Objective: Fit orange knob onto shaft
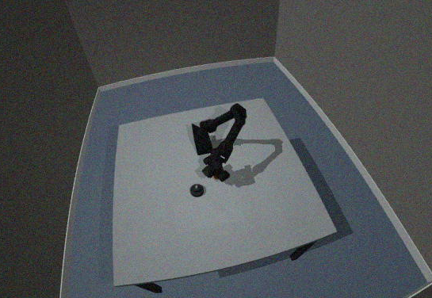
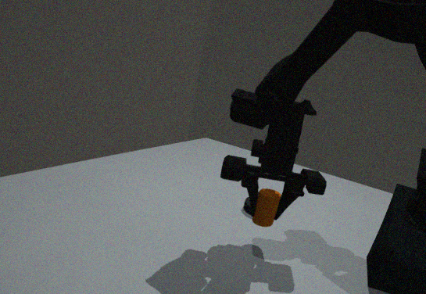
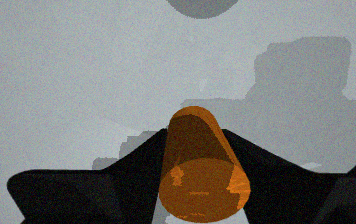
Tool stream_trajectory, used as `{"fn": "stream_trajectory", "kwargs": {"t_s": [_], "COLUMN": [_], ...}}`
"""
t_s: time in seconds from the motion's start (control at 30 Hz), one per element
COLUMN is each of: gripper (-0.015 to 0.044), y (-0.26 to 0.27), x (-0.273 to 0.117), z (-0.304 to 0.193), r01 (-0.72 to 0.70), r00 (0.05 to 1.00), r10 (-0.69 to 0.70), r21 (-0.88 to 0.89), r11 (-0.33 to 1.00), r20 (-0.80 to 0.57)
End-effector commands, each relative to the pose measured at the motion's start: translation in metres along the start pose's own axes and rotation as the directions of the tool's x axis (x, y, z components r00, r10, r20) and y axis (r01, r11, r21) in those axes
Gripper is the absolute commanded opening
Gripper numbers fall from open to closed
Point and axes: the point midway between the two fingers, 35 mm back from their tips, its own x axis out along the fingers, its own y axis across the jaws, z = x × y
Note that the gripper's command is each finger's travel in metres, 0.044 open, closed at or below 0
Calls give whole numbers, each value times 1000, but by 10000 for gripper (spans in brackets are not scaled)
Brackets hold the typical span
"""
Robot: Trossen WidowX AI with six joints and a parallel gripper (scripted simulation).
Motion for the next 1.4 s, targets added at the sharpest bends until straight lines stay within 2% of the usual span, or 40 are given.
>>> {"fn": "stream_trajectory", "kwargs": {"t_s": [0.0, 0.33, 0.6, 0.97, 1.37], "gripper": [0, 0, 0, 0, 0], "y": [5, 7, 6, -4, -16], "x": [-24, -90, -95, -114, -139], "z": [0, -10, -12, -21, -33], "r01": [-5, -6, -41, -258, -495], "r00": [1000, 1000, 999, 966, 869], "r10": [5, 6, 41, 258, 495], "r21": [-7, -7, -4, 2, 5], "r11": [1000, 1000, 999, 966, 869], "r20": [8, 1, 0, 0, 2]}}
